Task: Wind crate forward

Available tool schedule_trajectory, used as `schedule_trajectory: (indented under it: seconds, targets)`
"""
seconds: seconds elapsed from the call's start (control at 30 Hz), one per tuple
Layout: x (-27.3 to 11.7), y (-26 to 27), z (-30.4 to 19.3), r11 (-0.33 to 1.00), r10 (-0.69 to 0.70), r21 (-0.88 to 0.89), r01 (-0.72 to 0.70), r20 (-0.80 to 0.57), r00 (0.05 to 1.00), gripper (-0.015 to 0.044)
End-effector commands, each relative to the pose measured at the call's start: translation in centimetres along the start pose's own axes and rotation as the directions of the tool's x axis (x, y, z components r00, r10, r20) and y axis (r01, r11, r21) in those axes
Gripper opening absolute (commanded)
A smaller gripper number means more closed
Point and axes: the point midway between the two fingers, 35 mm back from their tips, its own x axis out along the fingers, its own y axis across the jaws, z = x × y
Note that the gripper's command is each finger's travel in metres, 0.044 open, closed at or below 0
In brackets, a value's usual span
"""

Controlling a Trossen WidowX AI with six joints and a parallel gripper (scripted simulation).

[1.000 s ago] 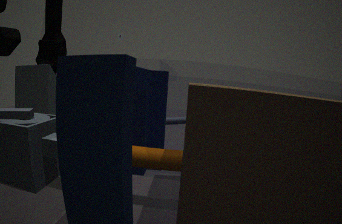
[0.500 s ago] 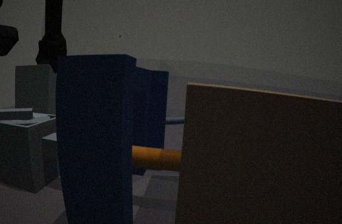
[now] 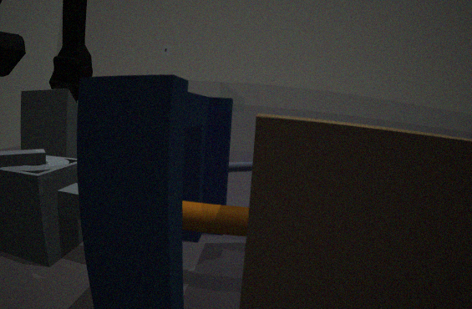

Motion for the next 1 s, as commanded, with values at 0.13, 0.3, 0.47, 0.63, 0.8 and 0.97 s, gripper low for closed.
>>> schedule_trajectory:
  seconds: [0.13,0.3,0.47,0.63,0.8,0.97]
  targets:
    - [0.7,-0.4,1.4,1.0,-0.001,-0.013,0.001,0.013,1.0,0.0]
    - [0.9,-0.5,1.9,1.0,-0.001,-0.013,0.001,0.013,1.0,0.0]
    - [1.1,-0.6,2.4,1.0,0.0,-0.013,0.001,0.013,1.0,0.0]
    - [1.4,-0.7,2.9,1.0,0.0,-0.014,0.0,0.014,1.0,0.0]
    - [1.6,-0.7,3.5,1.0,0.0,-0.014,0.0,0.014,1.0,0.0]
    - [1.8,-0.7,4.0,1.0,0.0,-0.014,0.0,0.015,1.0,0.0]
